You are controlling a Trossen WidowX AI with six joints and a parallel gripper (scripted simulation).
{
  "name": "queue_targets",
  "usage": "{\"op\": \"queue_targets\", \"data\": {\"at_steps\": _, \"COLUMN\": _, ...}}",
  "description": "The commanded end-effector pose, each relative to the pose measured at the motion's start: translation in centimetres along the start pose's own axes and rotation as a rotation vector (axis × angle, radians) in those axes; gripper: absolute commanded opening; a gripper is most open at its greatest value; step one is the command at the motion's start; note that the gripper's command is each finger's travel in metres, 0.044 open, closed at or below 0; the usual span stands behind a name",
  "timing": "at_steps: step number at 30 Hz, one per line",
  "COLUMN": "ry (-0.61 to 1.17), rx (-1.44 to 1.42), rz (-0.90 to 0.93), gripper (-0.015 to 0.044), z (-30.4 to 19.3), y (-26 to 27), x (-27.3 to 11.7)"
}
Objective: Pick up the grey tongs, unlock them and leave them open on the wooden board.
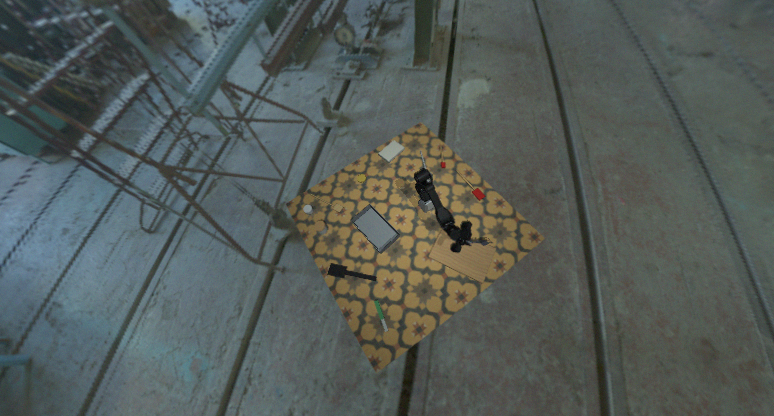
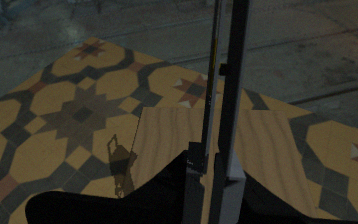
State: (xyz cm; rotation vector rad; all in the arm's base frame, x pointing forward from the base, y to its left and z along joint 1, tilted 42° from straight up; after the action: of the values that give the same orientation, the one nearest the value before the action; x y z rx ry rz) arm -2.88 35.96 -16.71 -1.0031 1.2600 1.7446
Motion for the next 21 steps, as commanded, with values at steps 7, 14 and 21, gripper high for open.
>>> {"op": "queue_targets", "data": {"at_steps": 7, "ry": 0.122, "rx": 0.01, "rz": -0.03, "gripper": -0.015, "z": 1.0, "y": -0.3, "x": 1.2}}
{"op": "queue_targets", "data": {"at_steps": 14, "ry": 0.214, "rx": 0.013, "rz": -0.054, "gripper": -0.015, "z": 1.5, "y": -0.3, "x": 1.9}}
{"op": "queue_targets", "data": {"at_steps": 21, "ry": 0.308, "rx": 0.017, "rz": -0.077, "gripper": -0.015, "z": 1.8, "y": -0.2, "x": 2.3}}
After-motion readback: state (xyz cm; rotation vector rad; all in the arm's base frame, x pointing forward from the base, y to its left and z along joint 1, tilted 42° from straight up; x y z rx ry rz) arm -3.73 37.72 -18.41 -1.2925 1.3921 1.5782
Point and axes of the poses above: the point midway between the two fingers, 35 mm back from their tips, its own x axis out along the fingers, its own y axis across the jaws, z = x × y, the point moved 2 cm from there along -x, back along the fingers, and after that the axes turned 13 degrees about x, right-handed, at the moved point
